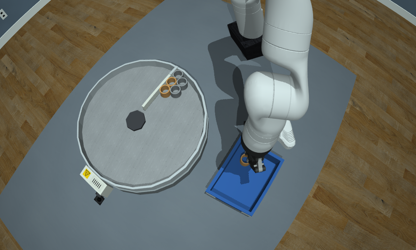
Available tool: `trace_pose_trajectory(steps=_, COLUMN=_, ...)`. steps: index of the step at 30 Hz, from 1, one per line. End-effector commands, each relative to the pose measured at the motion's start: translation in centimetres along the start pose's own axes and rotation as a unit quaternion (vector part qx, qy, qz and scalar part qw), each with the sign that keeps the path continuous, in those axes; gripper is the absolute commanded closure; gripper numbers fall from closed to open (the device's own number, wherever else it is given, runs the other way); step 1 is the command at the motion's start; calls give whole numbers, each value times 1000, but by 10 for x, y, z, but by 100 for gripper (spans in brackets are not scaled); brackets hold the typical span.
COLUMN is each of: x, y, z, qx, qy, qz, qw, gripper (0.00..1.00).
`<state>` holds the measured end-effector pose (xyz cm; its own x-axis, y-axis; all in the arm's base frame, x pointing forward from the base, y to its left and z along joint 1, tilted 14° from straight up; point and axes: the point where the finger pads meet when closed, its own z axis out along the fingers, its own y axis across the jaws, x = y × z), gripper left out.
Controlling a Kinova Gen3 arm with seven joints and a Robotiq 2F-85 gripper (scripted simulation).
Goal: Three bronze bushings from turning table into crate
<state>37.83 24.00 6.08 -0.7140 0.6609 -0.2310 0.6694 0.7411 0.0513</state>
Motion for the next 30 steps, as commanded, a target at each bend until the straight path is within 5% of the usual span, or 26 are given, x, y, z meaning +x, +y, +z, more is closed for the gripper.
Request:
trace_pose_trajectory(steps=1, x=1, y=1, z=-2, qx=-2, qy=1, qz=-1, qw=1000, gripper=84)
trace_pose_trajectory(steps=7, x=0, y=1, z=-49, qx=-2, qy=0, qz=0, qw=1000, gripper=84)
trace_pose_trajectory(steps=30, x=0, y=0, z=-49, qx=-1, qy=0, qz=0, qw=1000, gripper=84)
